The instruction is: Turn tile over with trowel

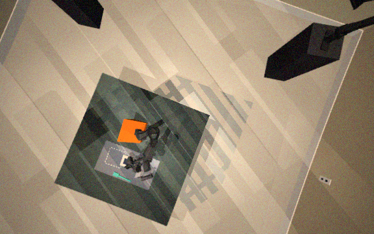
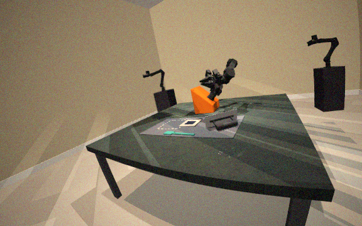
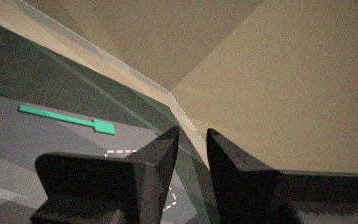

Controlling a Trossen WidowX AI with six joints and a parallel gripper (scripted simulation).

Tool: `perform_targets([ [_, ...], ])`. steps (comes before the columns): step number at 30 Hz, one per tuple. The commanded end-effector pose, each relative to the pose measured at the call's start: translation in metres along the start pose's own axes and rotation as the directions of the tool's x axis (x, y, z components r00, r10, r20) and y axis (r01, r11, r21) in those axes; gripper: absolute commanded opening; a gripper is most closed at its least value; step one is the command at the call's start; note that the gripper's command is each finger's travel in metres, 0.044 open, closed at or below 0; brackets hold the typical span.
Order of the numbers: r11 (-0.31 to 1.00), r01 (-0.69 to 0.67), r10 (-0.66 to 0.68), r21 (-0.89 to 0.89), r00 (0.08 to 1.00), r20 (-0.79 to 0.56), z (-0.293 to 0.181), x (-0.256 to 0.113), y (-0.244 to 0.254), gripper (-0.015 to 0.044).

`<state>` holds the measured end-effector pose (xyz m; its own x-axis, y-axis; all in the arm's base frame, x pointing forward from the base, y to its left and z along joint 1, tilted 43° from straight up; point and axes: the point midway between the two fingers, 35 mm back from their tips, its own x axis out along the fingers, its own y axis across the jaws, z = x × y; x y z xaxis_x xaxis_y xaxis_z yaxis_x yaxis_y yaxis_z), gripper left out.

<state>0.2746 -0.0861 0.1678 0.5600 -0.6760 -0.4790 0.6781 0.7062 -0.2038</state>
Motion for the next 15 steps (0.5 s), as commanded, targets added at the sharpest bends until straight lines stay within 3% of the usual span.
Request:
perform_targets([
  [1, 0.992, -0.087, 0.079, -0.091, 0.994, -0.078, 0.005, 0.003, 0.020, 0.0100],
  [15, 0.858, -0.434, 0.329, -0.274, 0.875, -0.355, 0.015, -0.001, 0.081, 0.0100],
])
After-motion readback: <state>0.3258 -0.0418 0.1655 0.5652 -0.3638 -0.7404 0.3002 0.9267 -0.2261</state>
